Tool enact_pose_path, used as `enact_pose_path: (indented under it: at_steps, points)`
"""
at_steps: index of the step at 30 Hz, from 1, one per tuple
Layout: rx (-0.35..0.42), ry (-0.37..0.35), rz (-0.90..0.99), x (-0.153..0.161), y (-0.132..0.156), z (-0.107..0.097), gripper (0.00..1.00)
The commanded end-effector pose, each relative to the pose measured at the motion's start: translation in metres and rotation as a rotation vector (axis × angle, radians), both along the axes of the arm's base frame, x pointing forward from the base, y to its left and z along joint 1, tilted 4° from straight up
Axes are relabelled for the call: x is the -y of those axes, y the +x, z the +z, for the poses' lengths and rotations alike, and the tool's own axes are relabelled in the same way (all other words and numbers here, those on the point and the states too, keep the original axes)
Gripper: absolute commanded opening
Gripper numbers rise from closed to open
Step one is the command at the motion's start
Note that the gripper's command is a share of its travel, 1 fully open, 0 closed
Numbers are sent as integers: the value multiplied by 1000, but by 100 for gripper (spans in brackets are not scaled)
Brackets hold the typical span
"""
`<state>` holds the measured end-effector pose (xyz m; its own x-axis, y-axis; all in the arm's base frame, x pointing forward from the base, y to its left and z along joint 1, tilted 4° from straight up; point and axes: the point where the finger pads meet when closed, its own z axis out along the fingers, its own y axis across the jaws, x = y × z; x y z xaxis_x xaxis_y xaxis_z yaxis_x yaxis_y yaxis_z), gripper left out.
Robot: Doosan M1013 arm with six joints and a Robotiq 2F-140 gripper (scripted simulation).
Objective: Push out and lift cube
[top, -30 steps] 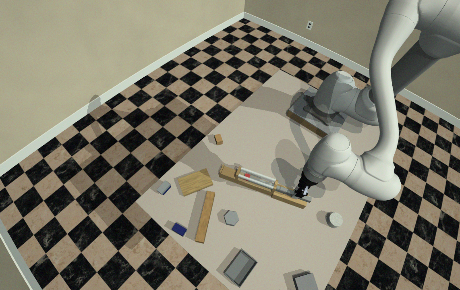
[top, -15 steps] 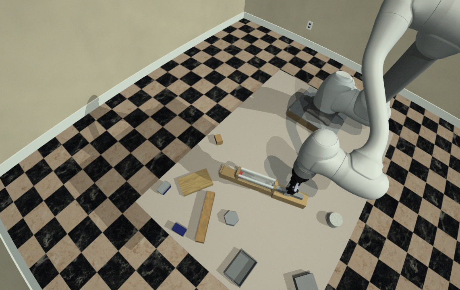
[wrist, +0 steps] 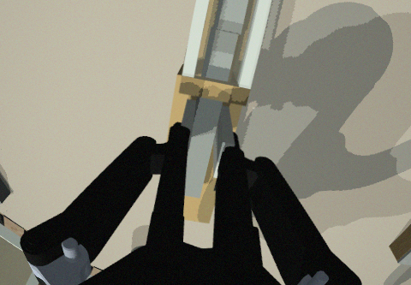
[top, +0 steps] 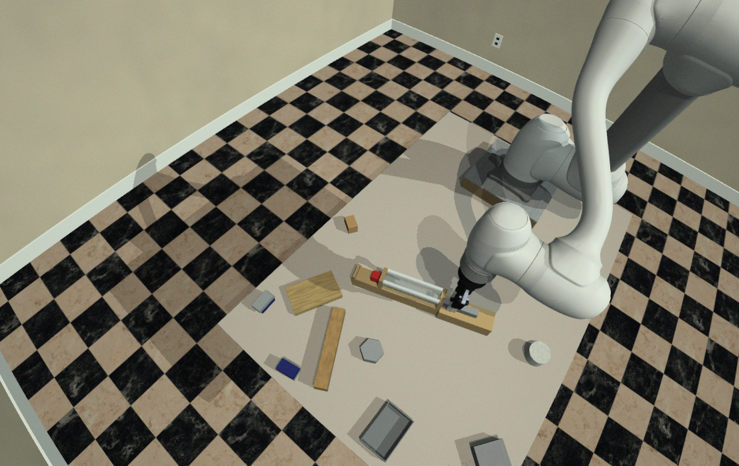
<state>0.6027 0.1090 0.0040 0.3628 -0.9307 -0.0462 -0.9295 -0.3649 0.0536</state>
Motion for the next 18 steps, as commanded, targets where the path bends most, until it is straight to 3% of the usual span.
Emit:
enact_pose_path:
  at_steps: [1,18]
  points:
    - [0,0,0,3,1,0,0]
    - [0,0,0,10,4,0,0]
